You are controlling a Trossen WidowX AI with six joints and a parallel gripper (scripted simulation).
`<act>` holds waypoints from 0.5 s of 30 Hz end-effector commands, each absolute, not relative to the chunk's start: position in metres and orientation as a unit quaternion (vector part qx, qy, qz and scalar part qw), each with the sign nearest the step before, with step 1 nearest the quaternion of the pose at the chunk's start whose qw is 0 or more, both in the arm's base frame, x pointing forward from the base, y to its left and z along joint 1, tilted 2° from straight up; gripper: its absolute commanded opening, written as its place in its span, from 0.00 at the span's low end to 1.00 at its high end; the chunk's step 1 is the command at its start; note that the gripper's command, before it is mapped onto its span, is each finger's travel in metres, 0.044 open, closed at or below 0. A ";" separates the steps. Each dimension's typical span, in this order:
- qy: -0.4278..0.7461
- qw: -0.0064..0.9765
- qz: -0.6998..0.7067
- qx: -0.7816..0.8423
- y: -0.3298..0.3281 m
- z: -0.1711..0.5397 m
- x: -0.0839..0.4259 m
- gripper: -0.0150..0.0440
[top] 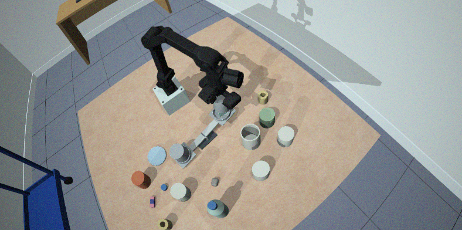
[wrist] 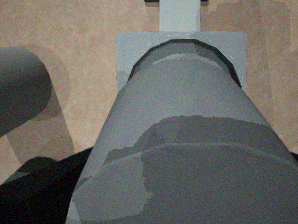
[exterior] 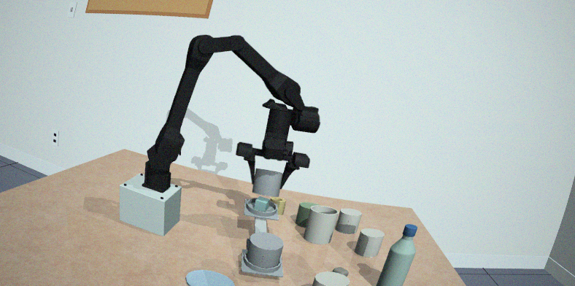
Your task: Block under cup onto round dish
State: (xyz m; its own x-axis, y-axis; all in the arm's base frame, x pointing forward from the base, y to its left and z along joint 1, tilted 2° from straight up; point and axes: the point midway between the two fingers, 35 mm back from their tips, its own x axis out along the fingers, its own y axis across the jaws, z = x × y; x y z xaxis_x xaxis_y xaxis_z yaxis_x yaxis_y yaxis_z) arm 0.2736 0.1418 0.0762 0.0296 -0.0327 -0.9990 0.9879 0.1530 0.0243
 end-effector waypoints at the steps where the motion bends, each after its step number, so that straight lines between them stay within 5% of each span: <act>1: 0.519 0.551 -0.458 0.465 0.143 0.085 0.274 0.25; 15: 0.519 0.551 -0.459 0.465 0.142 0.102 0.271 0.25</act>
